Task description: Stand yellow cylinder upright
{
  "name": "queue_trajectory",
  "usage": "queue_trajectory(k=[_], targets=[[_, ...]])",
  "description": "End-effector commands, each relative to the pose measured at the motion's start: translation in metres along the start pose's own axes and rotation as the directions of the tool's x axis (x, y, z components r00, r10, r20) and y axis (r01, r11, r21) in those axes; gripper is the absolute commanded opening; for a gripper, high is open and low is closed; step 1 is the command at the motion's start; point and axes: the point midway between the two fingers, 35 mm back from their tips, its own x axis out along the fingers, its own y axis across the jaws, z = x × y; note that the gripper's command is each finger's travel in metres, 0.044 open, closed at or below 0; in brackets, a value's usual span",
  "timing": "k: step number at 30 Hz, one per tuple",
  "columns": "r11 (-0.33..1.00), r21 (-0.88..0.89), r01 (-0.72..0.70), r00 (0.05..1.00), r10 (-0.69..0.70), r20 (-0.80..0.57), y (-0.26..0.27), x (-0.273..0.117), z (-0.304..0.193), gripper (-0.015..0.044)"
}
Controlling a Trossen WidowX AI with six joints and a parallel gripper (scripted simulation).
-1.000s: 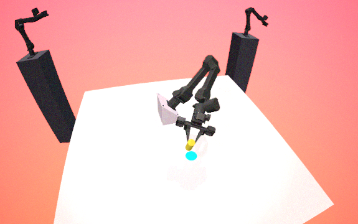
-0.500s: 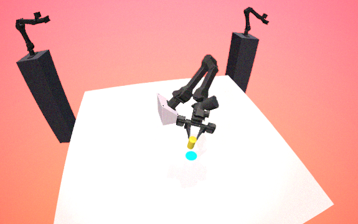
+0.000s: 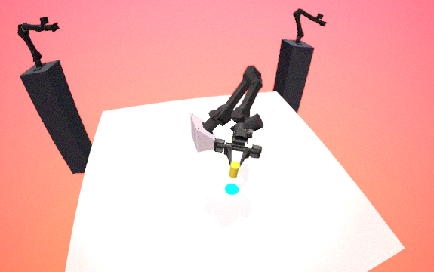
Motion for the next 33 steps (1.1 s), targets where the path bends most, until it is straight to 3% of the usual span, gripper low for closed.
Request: queue_trajectory(k=[1,33], targets=[[1.0,0.023,-0.01,1.0,0.01,0.029,-0.001,-0.005,0.001,0.0105],[0.999,0.047,-0.023,0.998,0.02,0.051,0.002,-0.003,-0.018,0.0105]])
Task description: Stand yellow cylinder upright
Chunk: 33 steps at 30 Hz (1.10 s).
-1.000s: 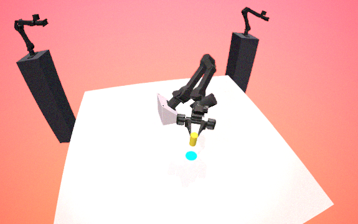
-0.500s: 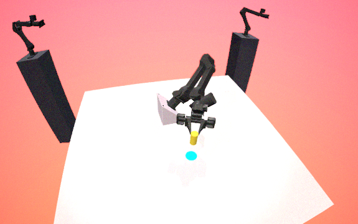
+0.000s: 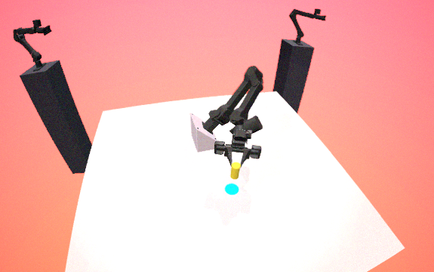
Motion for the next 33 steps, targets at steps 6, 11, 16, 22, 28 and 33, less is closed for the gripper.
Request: queue_trajectory(k=[6,11,16,22,28,33], targets=[[1.0,0.005,0.008,1.0,-0.008,-0.001,-0.001,0.004,-0.02,0.0105],[1.0,0.005,0.008,1.0,-0.008,-0.001,-0.001,0.005,-0.032,0.0105],[1.0,0.005,0.008,1.0,-0.008,-0.002,-0.001,0.006,-0.043,0.0105],[1.0,0.005,0.008,1.0,-0.008,-0.001,-0.002,0.005,-0.056,0.0105],[1.0,0.004,0.006,1.0,-0.006,0.0,-0.003,0.003,-0.069,0.0105],[1.0,0.004,0.005,1.0,-0.005,0.002,-0.004,0.002,-0.077,0.0105]])
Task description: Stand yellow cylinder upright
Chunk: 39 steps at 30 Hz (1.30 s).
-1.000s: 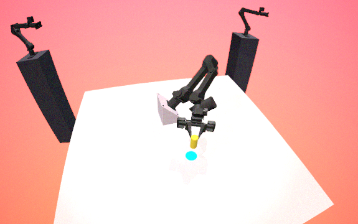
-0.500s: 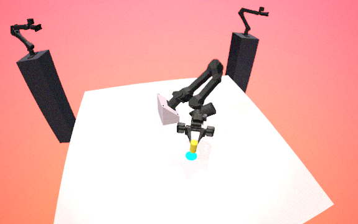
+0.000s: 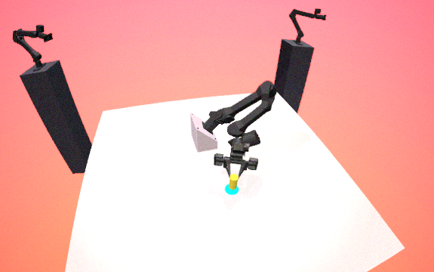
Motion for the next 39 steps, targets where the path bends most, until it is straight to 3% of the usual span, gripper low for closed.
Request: queue_trajectory(k=[1,20,31,39], targets=[[1.0,0.003,0.005,1.0,-0.005,0.006,-0.002,-0.002,-0.004,0.0105],[1.0,0.0,0.001,1.0,-0.001,-0.001,-0.002,-0.001,-0.022,0.0105],[1.0,0.0,0.001,1.0,-0.001,-0.001,-0.002,-0.001,-0.022,0.0394],[1.0,0.001,0.003,1.0,-0.003,-0.002,-0.001,0.0,-0.013,0.04]])
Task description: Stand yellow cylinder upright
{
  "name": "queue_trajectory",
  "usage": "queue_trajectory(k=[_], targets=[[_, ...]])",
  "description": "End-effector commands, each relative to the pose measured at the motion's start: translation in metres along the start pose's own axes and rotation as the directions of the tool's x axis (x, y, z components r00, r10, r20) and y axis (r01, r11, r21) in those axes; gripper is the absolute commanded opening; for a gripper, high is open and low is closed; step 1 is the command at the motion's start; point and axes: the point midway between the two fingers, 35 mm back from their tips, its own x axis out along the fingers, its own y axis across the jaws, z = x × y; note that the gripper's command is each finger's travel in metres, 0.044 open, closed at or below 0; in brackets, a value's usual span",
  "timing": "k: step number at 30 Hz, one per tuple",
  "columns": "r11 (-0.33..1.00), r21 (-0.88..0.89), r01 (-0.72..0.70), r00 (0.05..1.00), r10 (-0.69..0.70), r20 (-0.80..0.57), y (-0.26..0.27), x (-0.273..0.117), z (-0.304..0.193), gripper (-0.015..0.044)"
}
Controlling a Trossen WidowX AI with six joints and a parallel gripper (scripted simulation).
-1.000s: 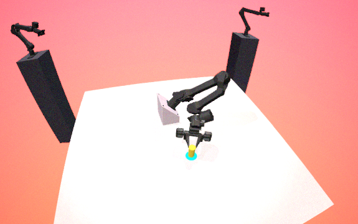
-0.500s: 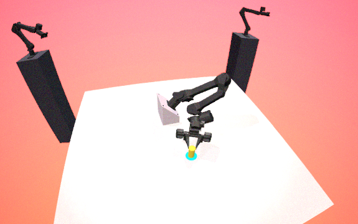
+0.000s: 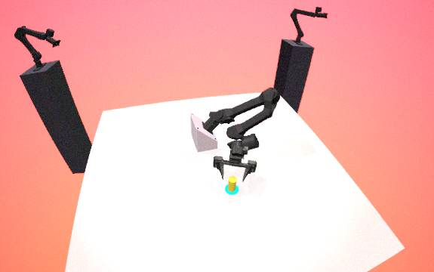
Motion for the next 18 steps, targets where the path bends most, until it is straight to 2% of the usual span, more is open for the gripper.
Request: queue_trajectory(k=[1,18], targets=[[1.0,0.006,-0.003,1.0,0.003,0.002,0.003,0.002,0.01,0.04],[1.0,0.008,-0.001,1.0,0.001,0.008,0.004,-0.002,0.072,0.04]])
